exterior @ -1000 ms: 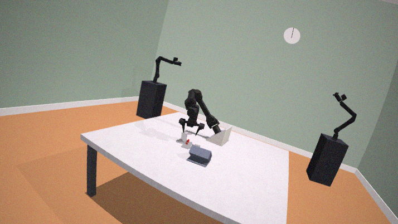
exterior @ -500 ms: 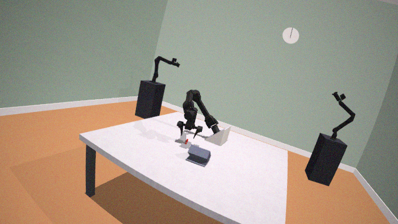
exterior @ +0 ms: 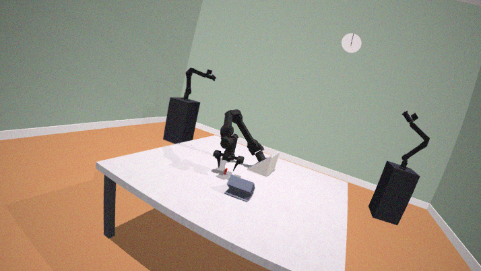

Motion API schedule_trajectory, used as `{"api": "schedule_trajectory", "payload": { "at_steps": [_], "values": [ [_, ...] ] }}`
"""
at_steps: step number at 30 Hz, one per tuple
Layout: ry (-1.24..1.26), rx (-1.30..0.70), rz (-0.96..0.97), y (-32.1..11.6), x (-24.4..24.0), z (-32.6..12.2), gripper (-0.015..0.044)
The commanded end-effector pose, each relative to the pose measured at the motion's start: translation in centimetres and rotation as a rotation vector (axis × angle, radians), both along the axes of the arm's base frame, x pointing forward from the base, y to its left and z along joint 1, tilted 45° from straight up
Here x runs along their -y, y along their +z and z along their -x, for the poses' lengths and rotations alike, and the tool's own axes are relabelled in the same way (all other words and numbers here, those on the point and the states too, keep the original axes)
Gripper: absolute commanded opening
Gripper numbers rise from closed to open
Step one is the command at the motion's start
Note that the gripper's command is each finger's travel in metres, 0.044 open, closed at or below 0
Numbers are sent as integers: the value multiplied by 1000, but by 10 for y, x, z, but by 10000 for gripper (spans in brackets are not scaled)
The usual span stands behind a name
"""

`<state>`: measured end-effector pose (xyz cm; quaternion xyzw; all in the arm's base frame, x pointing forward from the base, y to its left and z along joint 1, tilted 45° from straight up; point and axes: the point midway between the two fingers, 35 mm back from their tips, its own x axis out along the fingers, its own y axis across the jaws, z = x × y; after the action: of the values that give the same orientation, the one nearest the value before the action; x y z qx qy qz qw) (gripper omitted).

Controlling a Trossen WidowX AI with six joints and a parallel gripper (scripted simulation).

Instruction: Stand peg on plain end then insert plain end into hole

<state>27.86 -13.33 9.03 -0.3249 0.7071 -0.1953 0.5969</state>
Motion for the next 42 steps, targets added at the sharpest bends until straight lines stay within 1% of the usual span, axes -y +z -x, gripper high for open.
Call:
{"api": "schedule_trajectory", "payload": {
  "at_steps": [1, 16, 28, 29, 36, 42],
  "values": [
    [3, -5, 6, -4, 4, 1, 440],
    [5, -4, 14, -18, 20, 4, 440],
    [5, -4, 14, -18, 20, 4, 125],
    [5, -4, 14, -18, 20, 4, 110],
    [5, -4, 14, -18, 20, 4, 110],
    [5, -4, 14, -18, 20, 4, 70]
  ]
}}
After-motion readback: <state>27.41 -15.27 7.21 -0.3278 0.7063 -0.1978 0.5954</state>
